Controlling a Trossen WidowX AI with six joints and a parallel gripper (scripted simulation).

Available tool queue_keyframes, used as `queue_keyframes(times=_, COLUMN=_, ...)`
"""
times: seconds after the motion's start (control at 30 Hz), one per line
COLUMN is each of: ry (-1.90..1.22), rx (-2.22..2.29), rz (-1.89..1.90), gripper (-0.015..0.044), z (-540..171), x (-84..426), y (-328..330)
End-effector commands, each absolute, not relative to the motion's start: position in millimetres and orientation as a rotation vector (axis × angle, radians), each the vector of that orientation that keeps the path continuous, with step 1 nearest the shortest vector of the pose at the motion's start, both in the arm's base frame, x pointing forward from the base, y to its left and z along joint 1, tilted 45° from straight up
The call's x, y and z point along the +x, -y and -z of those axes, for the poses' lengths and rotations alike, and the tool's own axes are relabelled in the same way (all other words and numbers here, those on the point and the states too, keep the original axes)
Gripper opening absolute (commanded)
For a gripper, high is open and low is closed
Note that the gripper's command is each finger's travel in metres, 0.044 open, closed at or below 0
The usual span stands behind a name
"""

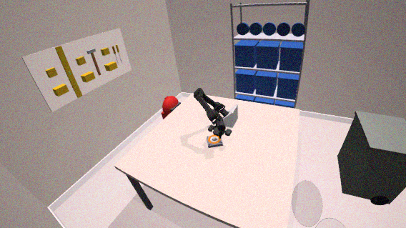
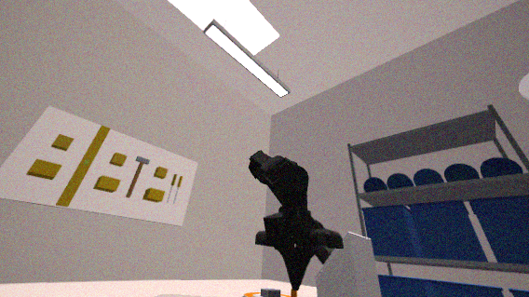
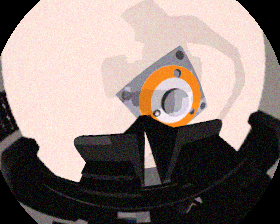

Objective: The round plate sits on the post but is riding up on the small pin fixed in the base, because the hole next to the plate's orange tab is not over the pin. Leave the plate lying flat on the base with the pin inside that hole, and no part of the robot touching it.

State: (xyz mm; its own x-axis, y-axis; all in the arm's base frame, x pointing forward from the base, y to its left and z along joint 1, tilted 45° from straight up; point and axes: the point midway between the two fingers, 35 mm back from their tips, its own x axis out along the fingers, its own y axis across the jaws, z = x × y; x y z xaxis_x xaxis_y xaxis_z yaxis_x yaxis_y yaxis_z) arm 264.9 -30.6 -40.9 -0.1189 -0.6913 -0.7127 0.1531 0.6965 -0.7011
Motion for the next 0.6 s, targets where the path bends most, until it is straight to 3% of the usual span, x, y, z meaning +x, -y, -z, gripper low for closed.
queue_keyframes(times=0.0, ry=-1.536, rx=-0.456, rz=0.764, gripper=0.0000, z=36.9, x=263.4, y=26.3)
queue_keyframes(times=0.57, ry=-1.541, rx=-0.469, rz=0.759, gripper=0.0000, z=13.1, x=262.7, y=2.3)
